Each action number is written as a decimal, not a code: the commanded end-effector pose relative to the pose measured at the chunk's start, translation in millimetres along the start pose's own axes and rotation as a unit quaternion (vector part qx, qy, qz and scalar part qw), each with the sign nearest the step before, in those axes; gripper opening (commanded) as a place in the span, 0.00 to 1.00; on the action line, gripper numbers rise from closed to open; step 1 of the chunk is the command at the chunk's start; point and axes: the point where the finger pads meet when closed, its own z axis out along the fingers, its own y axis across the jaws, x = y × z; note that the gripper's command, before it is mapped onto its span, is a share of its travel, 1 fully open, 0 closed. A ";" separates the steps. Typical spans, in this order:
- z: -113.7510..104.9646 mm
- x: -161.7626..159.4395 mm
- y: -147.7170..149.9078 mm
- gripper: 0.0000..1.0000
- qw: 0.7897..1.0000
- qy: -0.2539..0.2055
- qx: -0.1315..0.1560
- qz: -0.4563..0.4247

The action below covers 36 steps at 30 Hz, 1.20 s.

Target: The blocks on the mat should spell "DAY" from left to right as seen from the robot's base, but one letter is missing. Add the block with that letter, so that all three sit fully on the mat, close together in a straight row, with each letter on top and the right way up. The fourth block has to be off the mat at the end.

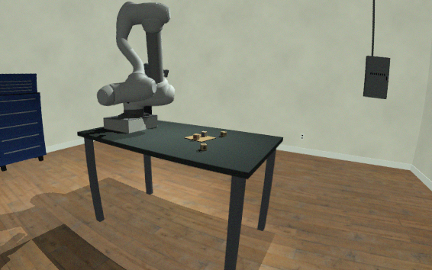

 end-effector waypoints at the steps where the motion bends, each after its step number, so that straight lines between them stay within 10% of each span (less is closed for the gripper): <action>1: 0.0 0.0 0.1 1.00 1.000 0.000 0.000 0.000; 16: -6.7 -26.8 -3.0 1.00 0.991 0.014 0.089 -0.103; 36: -34.1 -101.8 10.9 1.00 0.875 0.126 0.285 -0.371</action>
